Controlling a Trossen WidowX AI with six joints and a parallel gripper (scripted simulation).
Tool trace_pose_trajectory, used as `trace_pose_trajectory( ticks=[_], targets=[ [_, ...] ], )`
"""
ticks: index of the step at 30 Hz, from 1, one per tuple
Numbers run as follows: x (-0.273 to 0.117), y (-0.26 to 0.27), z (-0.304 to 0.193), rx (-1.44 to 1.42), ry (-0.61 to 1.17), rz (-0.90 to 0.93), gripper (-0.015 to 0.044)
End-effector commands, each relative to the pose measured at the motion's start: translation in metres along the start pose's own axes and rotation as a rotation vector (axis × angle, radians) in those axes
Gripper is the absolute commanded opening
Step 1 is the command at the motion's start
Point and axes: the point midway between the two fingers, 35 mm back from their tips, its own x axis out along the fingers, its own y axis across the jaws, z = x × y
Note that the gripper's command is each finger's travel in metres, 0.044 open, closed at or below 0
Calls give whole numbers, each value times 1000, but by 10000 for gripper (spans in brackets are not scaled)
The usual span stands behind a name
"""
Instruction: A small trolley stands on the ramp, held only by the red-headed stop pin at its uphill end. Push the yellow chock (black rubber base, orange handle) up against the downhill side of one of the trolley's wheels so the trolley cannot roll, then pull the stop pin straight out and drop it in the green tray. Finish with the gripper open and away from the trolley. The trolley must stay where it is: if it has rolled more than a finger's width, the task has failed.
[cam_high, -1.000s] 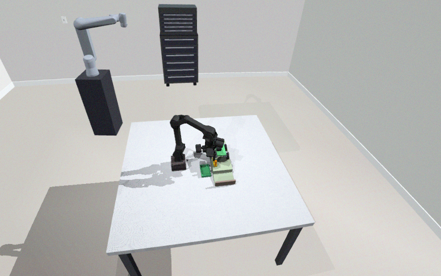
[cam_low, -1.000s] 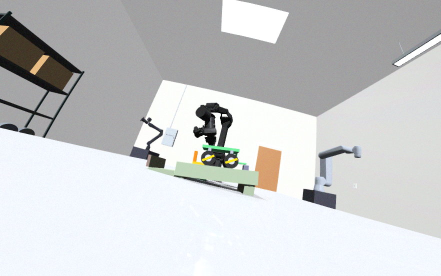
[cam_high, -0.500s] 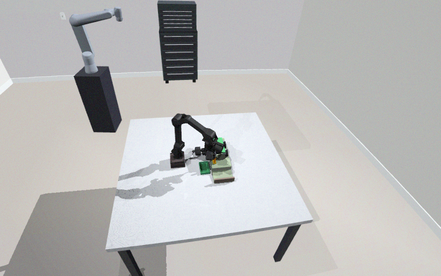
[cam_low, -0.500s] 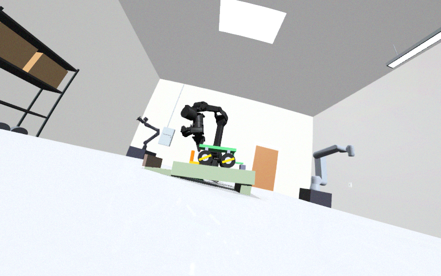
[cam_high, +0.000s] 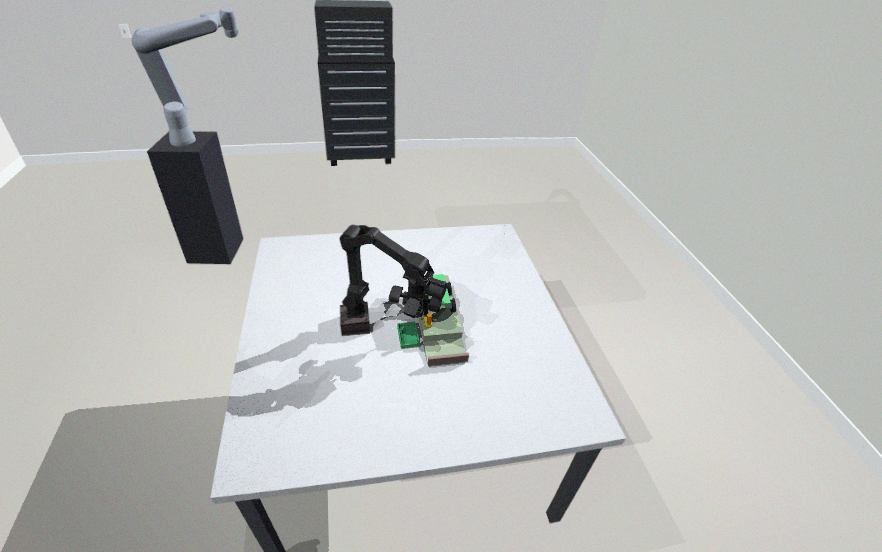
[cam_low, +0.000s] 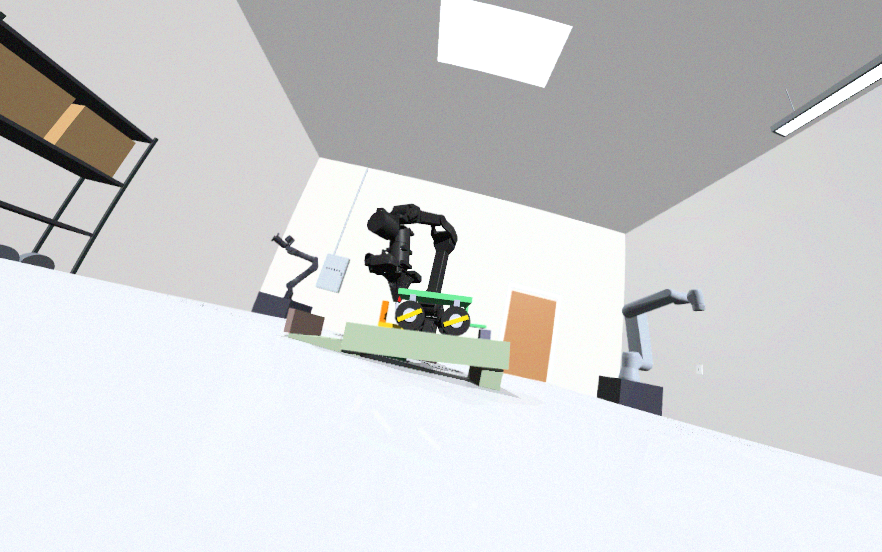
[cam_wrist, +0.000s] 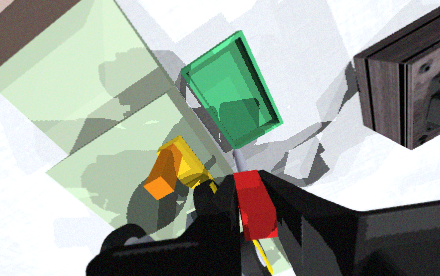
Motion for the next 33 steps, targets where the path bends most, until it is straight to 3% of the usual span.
trace_pose_trajectory(
  ticks=[1, 33],
  targets=[
    [0, -2, 0, 110, -24, 12, 0],
    [1, -3, -7, 1085, -147, 169, 0]
  ],
)
